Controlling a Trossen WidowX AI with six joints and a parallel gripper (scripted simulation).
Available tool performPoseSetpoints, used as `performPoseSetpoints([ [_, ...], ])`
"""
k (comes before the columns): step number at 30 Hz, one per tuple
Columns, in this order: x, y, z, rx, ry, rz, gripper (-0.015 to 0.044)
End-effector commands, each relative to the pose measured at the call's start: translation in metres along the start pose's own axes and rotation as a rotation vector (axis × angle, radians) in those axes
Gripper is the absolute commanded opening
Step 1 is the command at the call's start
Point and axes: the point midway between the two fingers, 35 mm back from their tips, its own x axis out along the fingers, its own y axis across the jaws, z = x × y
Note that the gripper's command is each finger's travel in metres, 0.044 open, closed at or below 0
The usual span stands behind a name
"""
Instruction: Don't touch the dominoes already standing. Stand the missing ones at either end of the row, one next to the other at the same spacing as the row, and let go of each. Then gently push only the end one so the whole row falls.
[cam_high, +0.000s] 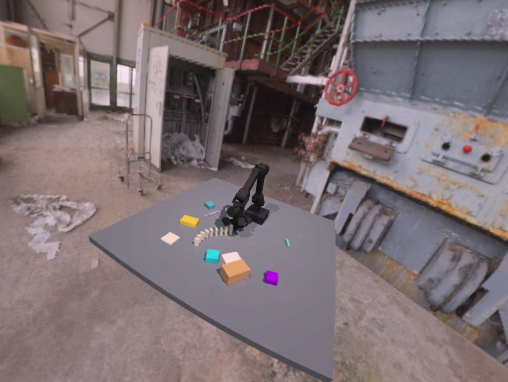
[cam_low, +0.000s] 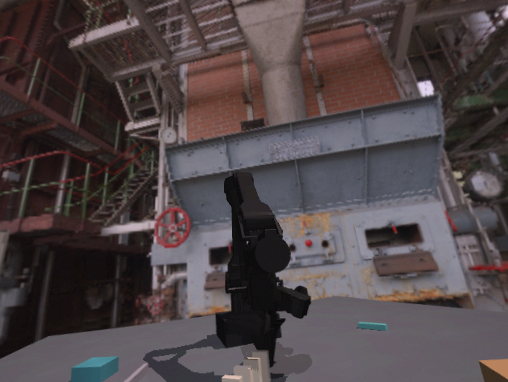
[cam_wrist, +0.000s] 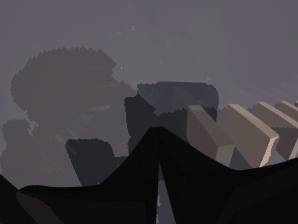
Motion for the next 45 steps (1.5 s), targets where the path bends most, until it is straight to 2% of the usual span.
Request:
performPoseSetpoints([
  [1,0.000,-0.007,0.000,-0.001,0.001,-0.001,0.0000],
  [15,-0.002,-0.024,0.003,-0.006,-0.006,-0.009,0.0000],
  [17,-0.014,-0.028,0.022,-0.052,-0.047,-0.055,0.0000],
  [26,-0.060,-0.050,-0.002,-0.002,0.001,-0.006,0.0000],
  [45,-0.061,-0.050,-0.003,-0.001,0.002,-0.004,0.0000],
])
